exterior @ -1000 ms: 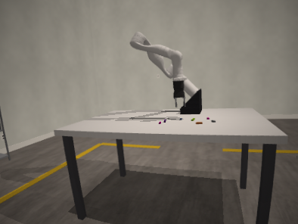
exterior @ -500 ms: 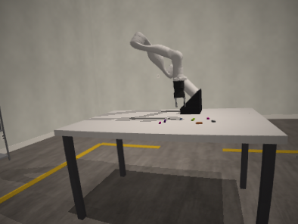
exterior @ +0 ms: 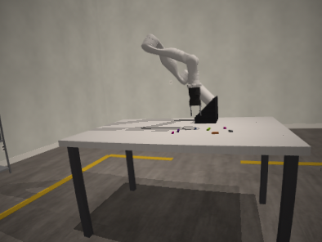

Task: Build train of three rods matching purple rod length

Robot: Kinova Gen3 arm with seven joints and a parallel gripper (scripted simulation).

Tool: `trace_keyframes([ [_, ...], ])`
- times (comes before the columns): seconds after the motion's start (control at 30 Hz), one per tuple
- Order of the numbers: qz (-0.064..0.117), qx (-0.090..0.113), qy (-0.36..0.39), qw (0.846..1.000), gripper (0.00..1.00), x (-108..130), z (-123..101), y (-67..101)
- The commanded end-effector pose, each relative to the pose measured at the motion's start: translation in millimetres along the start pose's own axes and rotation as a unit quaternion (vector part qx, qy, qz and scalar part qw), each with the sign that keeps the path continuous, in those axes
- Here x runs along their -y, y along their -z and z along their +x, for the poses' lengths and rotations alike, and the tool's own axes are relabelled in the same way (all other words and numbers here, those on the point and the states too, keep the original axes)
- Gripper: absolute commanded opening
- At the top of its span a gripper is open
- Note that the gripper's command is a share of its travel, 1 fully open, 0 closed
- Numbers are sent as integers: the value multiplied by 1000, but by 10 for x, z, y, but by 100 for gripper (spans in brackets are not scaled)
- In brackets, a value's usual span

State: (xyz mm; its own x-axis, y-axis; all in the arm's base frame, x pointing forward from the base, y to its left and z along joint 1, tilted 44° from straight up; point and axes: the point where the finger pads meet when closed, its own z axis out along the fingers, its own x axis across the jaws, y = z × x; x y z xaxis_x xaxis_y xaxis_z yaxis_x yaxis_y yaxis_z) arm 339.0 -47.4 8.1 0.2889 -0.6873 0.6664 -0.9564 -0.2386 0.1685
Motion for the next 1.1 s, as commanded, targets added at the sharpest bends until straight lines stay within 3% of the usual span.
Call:
trace_keyframes([
  [0.0,0,0,-14,1000,100,13,-38,4],
  [0.33,-6,2,-93,996,100,30,-110,-8],
  [0.7,-13,2,-209,978,100,46,-216,-25],
  [0.9,-18,0,-299,954,100,51,-301,-38],
  [1.07,-21,-2,-378,925,100,51,-381,-50],
])
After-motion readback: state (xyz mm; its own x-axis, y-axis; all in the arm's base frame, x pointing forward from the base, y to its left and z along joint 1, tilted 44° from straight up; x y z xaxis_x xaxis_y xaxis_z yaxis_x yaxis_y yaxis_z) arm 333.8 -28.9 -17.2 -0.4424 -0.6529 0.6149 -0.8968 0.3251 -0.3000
